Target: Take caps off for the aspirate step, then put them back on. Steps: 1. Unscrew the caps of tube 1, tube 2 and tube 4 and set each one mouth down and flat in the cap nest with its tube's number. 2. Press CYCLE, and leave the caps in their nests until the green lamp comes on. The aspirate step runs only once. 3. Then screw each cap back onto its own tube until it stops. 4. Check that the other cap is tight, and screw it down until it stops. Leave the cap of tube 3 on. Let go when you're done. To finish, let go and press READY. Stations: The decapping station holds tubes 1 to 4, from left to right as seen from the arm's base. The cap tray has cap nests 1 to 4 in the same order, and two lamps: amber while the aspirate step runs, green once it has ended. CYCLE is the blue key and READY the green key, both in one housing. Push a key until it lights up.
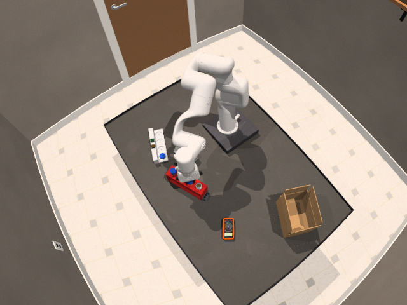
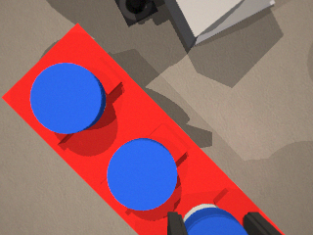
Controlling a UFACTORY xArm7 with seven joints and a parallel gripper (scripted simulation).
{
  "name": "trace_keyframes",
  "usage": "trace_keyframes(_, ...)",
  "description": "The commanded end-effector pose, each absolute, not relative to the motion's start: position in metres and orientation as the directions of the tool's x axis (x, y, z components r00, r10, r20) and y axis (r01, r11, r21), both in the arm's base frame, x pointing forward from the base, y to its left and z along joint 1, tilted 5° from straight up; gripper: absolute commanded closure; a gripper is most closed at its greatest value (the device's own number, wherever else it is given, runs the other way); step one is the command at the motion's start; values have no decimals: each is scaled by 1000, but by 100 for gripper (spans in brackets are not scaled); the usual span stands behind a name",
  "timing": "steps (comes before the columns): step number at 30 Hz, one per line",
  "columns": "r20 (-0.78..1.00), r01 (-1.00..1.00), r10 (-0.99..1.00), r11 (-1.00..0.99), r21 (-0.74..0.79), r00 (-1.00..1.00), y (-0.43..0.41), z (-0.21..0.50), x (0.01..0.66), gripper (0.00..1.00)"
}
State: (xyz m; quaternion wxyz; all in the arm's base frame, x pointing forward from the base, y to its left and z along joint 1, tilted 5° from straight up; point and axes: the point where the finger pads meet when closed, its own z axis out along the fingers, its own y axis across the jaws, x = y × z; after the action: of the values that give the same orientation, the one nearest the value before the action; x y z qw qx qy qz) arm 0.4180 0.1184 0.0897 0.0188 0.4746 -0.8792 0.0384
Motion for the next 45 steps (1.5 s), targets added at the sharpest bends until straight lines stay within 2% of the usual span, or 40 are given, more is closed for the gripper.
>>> trace_keyframes(1, 66, -836, -833, 546, -53, -549, 119, 91, 420, 100)
trace_keyframes(5, 66, -836, -833, 546, -53, -549, 119, 91, 420, 100)
trace_keyframes(7, 71, -887, -884, 460, -46, -463, 119, 91, 420, 100)
trace_keyframes(9, 71, -887, -884, 460, -46, -463, 119, 91, 420, 100)
trace_keyframes(16, 82, -991, -988, 129, -19, -131, 119, 91, 420, 100)
trace_keyframes(24, 86, -977, -974, -211, 9, 211, 119, 92, 420, 100)
trace_keyframes(26, 86, -977, -974, -211, 9, 211, 119, 92, 420, 100)
trace_keyframes(30, 79, -907, -904, -419, 28, 420, 119, 92, 420, 100)
trace_keyframes(36, 73, -776, -772, -630, 46, 631, 119, 92, 420, 100)
trace_keyframes(45, 53, -549, -546, -833, 66, 836, 119, 92, 420, 100)
